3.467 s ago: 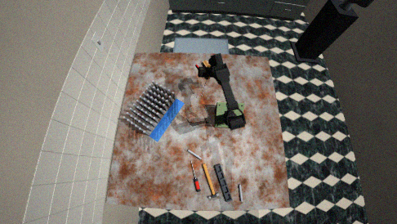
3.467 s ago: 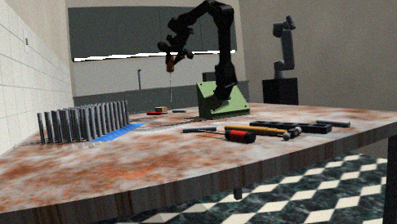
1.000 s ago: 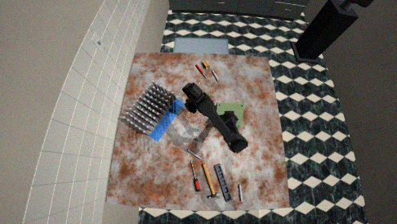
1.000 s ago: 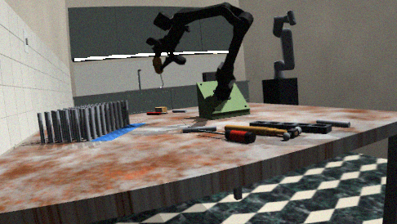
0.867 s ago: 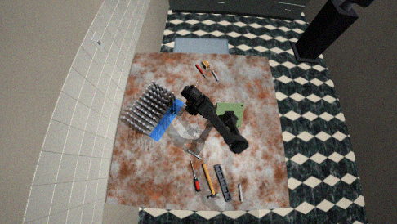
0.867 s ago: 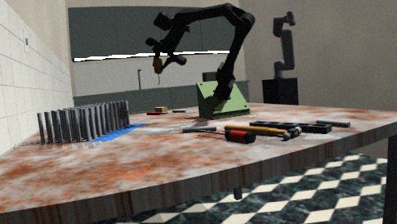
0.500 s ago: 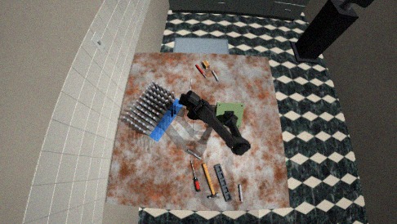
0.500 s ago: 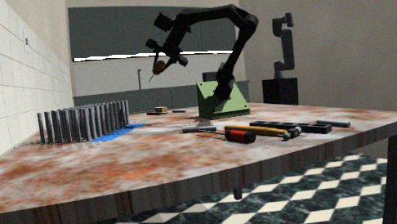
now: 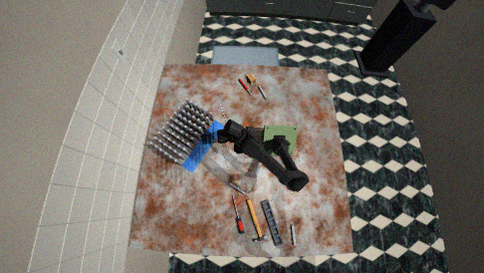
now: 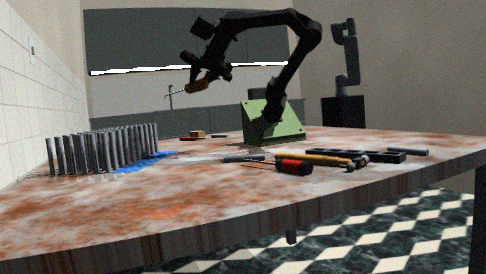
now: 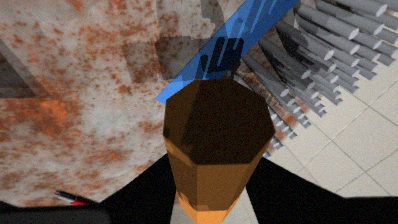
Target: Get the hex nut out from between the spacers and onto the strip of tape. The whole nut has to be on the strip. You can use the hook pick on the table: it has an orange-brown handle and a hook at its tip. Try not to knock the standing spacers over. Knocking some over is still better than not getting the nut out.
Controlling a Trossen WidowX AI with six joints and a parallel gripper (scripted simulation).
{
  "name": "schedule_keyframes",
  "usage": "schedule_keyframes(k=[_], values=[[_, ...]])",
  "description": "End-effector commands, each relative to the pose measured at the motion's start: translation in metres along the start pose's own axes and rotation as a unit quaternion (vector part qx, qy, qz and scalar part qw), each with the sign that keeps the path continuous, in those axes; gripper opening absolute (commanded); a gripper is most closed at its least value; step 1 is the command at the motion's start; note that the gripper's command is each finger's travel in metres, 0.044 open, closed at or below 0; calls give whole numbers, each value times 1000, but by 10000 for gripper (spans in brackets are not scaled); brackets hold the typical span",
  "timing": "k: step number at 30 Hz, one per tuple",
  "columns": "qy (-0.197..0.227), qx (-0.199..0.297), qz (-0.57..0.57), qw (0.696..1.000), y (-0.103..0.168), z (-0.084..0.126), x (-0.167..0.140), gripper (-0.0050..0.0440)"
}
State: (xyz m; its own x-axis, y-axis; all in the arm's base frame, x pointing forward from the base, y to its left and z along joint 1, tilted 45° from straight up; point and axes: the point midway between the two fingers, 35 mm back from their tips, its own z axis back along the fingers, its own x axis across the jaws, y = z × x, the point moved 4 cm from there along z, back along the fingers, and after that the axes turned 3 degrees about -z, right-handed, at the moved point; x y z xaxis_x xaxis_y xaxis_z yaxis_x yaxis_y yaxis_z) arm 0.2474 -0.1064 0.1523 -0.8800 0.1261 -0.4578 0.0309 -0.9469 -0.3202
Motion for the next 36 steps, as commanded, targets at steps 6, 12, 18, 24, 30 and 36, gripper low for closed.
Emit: schedule_keyframes(k=[6,12,18,24,30,36], values=[[14,-12,145,989,-23,5,-3,-50],[18,-18,213,977,-33,6,-3,-50],[26,-28,313,949,-49,7,-1,-50],[35,-34,388,920,-61,8,-1,-50],[34,-31,391,919,-61,8,-1,-50],[23,-33,388,921,-66,-16,3,-50]])
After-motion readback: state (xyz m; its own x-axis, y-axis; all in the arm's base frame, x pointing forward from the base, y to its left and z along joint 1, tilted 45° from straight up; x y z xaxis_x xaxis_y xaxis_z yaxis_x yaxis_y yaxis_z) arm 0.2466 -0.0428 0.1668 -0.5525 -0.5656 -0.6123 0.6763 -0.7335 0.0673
